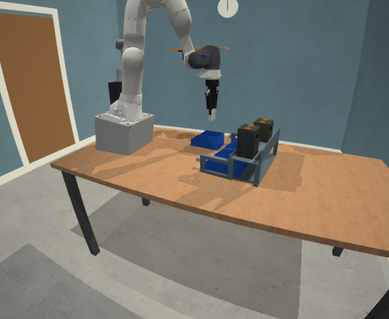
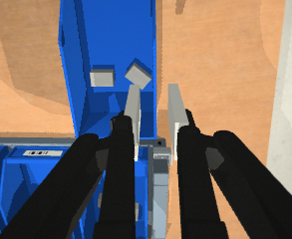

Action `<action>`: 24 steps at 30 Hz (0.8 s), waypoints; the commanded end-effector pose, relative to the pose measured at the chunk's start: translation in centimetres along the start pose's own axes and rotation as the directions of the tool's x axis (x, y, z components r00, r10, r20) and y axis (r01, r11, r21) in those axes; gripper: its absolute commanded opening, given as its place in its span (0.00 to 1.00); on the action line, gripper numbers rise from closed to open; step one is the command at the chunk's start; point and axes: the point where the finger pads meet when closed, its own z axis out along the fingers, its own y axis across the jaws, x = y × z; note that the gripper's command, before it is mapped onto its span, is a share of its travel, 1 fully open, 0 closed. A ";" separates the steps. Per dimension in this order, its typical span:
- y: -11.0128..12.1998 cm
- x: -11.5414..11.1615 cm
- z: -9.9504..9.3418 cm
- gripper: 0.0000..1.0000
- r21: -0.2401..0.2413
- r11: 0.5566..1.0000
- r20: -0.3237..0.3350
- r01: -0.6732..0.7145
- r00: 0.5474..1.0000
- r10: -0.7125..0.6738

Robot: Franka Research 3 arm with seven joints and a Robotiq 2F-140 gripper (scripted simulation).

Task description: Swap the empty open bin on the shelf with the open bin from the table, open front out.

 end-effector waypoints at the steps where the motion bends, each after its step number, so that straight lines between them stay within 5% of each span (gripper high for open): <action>1: 0.1 -0.3 0.4 0.15 -0.004 1.000 0.007 -0.003 1.000 0.003; 24: 0.2 -0.3 4.5 0.15 -0.004 1.000 0.007 -0.003 1.000 0.003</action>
